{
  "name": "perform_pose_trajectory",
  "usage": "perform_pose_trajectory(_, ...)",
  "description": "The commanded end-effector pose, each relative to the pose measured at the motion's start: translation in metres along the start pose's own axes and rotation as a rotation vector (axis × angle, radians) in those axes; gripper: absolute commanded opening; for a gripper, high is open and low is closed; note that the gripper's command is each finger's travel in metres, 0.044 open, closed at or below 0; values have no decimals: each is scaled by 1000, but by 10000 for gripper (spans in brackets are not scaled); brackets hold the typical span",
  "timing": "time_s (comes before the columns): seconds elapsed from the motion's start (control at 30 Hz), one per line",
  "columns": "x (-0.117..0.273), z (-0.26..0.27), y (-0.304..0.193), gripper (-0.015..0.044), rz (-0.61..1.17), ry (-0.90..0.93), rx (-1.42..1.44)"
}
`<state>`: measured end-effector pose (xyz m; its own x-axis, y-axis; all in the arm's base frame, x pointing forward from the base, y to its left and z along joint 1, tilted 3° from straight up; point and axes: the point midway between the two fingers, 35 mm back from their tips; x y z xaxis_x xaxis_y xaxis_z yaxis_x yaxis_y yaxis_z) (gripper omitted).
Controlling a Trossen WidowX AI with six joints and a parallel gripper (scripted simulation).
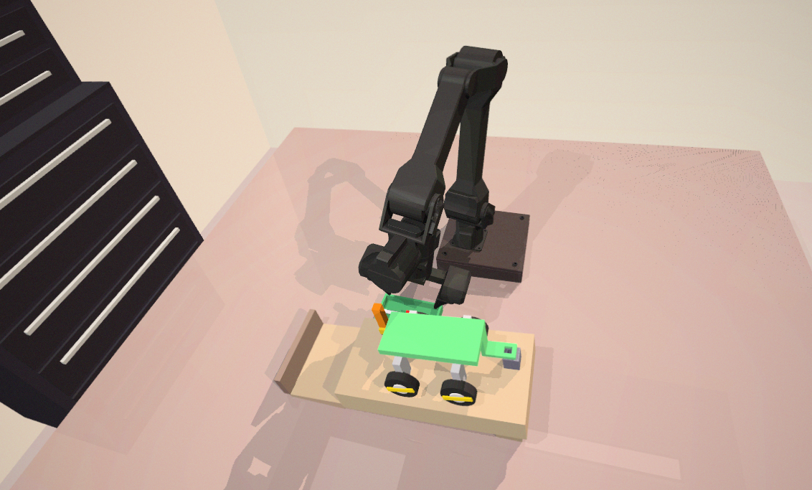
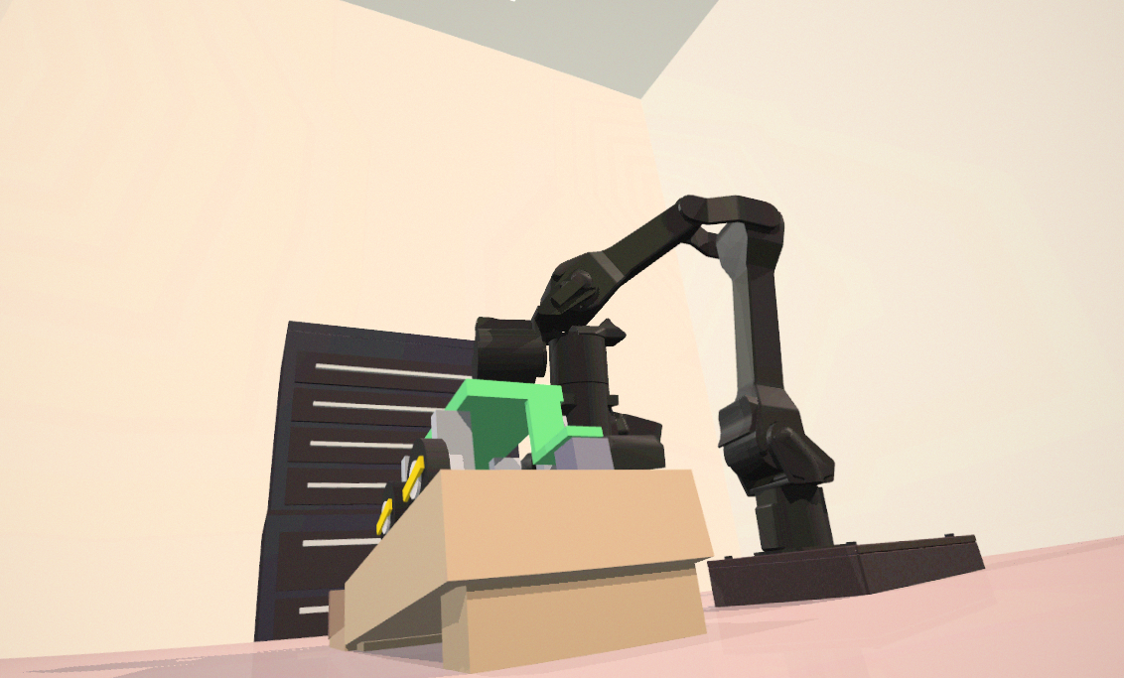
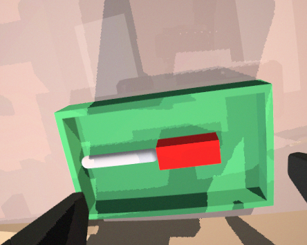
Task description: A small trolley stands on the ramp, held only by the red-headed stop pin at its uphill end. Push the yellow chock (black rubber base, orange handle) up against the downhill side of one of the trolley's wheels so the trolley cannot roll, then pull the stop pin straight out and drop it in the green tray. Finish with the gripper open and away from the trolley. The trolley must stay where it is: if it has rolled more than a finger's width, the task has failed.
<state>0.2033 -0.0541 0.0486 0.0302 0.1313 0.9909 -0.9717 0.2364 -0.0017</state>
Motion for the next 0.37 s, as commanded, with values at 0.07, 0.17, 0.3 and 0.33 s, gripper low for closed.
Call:
perform_pose_trajectory(0.07, 20, 3, -2, 440, 17, 2, -4)
perform_pose_trajectory(0.17, 28, 4, -2, 440, 17, 2, -4)
perform_pose_trajectory(0.3, 38, 6, -3, 440, 17, 2, -4)
perform_pose_trajectory(0.33, 41, 7, -4, 440, 17, 2, -4)
Point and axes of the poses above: the point midway between the two fingers, 35 mm back from their tips, its own x axis back along the fingers, its own z axis across the jaws, y = z × x, and after that the axes turned 15 degrees about -x, right-handed
